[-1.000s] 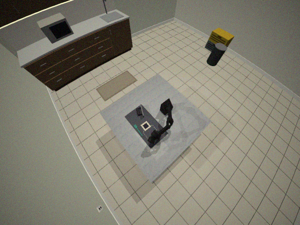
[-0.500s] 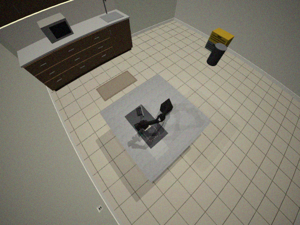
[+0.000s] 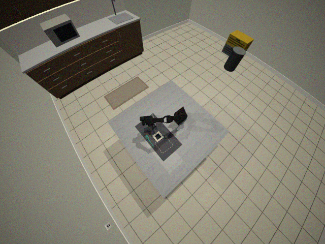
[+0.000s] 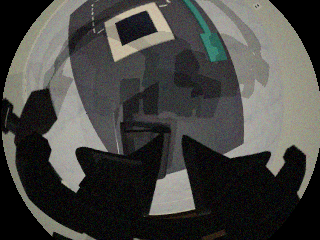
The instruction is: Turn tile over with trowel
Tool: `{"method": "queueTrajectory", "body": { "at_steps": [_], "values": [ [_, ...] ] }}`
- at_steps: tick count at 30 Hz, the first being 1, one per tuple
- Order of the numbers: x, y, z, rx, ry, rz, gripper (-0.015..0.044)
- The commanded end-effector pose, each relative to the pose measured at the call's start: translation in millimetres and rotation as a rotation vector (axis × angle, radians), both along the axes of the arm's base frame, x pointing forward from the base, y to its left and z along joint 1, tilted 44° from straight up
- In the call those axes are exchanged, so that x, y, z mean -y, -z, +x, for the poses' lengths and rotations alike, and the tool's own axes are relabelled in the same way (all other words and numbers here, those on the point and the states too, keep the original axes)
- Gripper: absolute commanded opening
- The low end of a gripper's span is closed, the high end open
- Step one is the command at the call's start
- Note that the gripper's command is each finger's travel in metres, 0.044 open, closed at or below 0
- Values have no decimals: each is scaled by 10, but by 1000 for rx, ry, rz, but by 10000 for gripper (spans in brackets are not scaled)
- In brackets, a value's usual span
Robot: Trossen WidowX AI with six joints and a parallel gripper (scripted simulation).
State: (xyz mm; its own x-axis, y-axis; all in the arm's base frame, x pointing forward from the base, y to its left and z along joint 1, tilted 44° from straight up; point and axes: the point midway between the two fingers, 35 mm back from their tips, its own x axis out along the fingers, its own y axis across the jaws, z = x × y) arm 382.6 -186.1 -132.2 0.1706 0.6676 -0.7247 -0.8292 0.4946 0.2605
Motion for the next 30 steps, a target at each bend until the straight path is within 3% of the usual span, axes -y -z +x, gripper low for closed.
{"method": "queueTrajectory", "body": {
  "at_steps": [1,30],
  "values": [
    [-1,17,-8,-3,-4,-1,100],
    [-311,74,-286,-6,-7,1,100]
  ]
}}
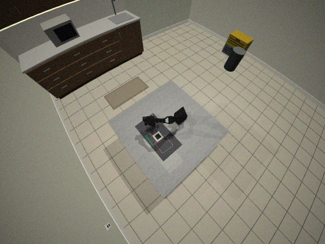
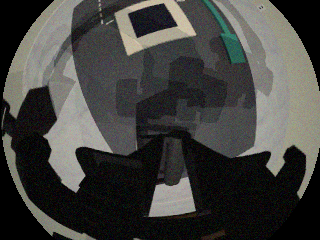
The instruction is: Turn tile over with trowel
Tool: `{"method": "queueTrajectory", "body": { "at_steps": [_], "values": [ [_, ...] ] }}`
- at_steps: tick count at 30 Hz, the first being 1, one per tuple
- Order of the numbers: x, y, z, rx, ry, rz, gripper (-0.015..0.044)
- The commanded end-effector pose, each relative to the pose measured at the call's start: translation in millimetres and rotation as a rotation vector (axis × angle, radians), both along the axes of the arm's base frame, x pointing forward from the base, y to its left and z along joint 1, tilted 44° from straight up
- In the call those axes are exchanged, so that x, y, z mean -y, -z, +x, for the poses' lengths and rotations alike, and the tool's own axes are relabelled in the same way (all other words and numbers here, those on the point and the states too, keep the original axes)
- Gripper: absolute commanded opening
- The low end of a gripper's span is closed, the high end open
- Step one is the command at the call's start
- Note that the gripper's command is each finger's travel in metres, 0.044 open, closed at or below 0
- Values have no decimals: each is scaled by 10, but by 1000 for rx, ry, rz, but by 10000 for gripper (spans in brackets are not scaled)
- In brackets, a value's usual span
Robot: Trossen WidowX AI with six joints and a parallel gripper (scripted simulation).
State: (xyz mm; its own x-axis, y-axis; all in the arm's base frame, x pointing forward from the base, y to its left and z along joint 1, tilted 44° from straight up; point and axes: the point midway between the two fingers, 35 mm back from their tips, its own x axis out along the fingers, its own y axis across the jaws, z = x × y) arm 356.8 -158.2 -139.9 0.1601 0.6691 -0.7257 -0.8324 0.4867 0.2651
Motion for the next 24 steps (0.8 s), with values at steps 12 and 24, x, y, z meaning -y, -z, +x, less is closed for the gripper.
{"method": "queueTrajectory", "body": {
  "at_steps": [12,24],
  "values": [
    [-110,-40,-169,-2,3,1,100],
    [-197,-84,-319,-3,3,2,100]
  ]
}}
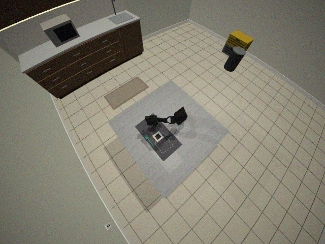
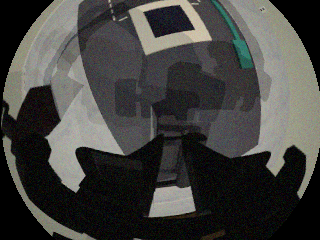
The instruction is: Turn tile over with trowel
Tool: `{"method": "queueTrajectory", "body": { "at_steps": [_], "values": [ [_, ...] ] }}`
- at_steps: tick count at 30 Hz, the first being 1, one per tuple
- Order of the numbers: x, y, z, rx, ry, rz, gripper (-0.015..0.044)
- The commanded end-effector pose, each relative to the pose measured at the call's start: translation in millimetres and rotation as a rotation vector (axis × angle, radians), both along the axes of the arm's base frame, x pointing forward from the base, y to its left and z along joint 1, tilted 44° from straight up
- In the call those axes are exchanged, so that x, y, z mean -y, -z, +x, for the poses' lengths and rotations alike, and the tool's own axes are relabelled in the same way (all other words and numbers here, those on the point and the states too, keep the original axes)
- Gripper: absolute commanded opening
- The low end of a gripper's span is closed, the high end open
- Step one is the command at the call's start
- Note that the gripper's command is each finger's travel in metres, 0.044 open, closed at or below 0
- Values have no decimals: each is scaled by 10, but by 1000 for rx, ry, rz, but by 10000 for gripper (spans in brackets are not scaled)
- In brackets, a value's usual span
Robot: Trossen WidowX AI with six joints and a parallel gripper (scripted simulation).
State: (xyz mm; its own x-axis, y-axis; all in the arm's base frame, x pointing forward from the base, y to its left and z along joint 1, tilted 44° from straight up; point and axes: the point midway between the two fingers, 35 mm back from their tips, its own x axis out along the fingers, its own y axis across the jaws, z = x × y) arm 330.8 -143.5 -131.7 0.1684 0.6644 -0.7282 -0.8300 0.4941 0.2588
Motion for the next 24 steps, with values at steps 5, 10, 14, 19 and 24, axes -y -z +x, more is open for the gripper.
{"method": "queueTrajectory", "body": {
  "at_steps": [5,10,14,19,24],
  "values": [
    [-82,-18,-112,-8,-4,7,100],
    [-116,-36,-170,-8,-4,7,100],
    [-143,-50,-216,-8,-4,7,100],
    [-181,-69,-280,-9,-4,8,100],
    [-223,-91,-353,-9,-4,8,100]
  ]
}}
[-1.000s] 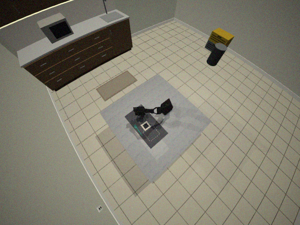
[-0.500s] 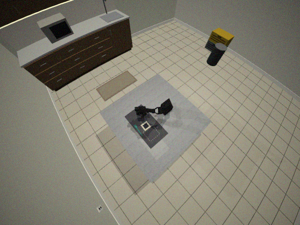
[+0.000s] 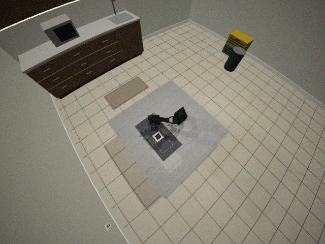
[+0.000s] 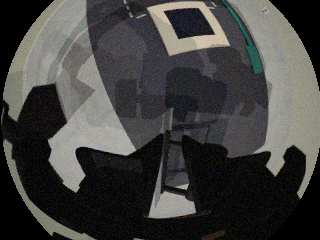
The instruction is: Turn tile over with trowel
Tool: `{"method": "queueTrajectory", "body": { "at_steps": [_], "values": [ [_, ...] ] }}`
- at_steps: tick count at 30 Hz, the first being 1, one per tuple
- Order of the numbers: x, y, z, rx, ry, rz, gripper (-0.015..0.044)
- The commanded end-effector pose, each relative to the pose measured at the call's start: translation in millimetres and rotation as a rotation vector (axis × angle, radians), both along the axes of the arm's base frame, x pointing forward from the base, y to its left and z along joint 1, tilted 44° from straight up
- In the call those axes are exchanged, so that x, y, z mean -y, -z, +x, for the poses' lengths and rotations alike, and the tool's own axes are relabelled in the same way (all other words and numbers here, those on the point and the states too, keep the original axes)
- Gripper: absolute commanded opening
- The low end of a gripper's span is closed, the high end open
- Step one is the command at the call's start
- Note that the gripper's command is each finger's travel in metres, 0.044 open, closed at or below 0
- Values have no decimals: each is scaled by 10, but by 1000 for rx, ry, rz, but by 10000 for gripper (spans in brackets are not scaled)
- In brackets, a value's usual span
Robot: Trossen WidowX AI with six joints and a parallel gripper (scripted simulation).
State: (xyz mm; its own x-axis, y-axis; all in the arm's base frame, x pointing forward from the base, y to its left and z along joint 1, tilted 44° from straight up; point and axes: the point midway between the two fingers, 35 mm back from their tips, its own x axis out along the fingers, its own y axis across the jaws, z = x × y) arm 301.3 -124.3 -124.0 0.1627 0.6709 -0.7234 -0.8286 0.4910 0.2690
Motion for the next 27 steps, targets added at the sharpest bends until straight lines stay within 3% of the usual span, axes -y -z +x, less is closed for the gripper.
{"method": "queueTrajectory", "body": {
  "at_steps": [1,27],
  "values": [
    [-40,-18,-72,-2,-3,-1,100],
    [-146,-77,-245,-8,0,7,100]
  ]
}}
